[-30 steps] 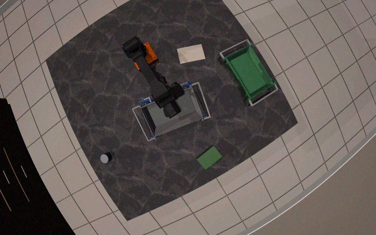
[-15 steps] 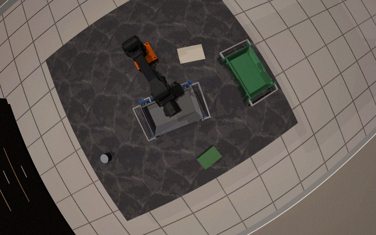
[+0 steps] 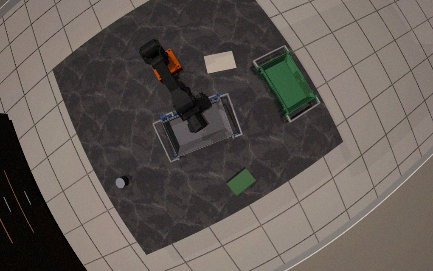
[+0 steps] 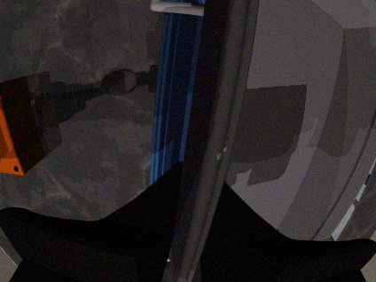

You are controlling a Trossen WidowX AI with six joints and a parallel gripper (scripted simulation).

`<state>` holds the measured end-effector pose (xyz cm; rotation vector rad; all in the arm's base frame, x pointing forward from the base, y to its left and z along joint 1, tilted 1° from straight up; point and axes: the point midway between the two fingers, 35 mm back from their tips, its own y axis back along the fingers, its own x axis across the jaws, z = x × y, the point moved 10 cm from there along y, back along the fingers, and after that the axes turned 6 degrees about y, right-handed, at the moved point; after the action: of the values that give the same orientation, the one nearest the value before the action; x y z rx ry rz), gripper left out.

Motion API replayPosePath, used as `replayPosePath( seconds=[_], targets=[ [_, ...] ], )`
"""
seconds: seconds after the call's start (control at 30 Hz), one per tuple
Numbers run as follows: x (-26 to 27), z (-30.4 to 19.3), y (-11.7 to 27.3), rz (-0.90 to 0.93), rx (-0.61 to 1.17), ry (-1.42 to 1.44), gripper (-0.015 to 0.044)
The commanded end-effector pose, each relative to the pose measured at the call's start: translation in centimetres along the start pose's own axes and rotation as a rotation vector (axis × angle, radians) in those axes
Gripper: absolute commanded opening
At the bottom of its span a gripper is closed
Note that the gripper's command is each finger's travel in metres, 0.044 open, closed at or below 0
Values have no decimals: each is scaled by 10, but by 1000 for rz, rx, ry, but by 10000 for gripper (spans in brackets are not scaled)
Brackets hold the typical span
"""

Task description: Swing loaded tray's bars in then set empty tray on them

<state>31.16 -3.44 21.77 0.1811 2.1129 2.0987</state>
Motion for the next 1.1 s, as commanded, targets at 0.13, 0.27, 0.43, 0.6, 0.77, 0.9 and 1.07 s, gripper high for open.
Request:
replayPosePath(
  seconds=[0.13,0.27,0.43,0.6,0.77,0.9,1.07],
  targets=[
    [6,0,-7,10,-1,-4,0],
    [8,1,-11,10,-1,-4,0],
    [8,1,-11,10,-1,-4,0],
    [8,1,-12,10,-1,-4,0],
    [11,1,-17,10,-1,-4,0],
    [12,1,-19,10,-1,-4,0],
    [12,1,-19,10,-1,-4,0]
  ],
)
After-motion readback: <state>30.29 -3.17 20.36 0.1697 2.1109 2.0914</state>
